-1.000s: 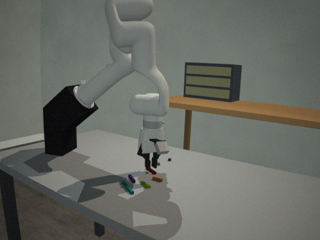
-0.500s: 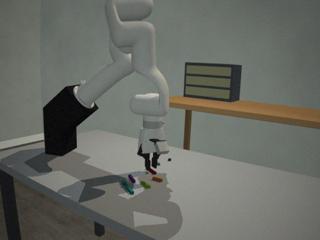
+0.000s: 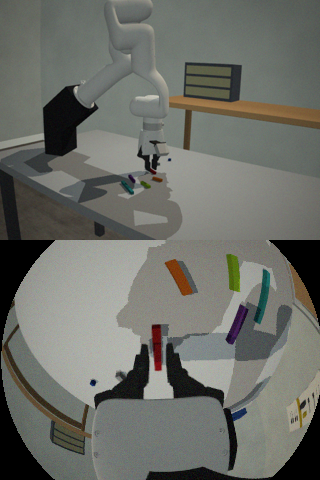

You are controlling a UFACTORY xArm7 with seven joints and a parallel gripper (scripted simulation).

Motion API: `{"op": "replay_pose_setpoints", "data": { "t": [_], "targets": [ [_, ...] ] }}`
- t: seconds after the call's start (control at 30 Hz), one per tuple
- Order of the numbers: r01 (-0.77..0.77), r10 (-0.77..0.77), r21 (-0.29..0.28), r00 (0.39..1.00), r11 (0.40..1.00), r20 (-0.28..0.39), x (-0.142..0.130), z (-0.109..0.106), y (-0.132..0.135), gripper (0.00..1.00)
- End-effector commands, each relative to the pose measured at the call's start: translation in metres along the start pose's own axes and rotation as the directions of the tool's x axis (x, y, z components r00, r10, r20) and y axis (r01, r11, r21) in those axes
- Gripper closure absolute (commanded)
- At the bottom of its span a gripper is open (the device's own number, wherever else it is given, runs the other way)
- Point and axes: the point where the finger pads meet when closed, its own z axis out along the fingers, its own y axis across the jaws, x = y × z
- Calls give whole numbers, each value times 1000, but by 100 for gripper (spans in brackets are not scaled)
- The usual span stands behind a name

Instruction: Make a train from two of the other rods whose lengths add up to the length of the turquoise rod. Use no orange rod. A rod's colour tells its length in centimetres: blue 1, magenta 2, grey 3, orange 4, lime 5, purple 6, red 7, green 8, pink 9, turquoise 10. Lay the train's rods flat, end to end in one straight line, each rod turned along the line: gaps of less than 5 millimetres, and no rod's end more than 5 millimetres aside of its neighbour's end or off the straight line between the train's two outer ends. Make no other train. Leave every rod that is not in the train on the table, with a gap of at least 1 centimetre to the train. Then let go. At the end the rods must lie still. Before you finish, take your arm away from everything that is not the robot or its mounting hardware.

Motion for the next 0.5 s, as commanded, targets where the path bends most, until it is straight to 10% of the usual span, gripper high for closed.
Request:
{"op": "replay_pose_setpoints", "data": {
  "t": [0.0,0.47],
  "targets": [
    [0,0,0,1000,1000,-1,0,3,0,76],
    [0,0,0,1000,1000,-1,0,6,0,76]
  ]
}}
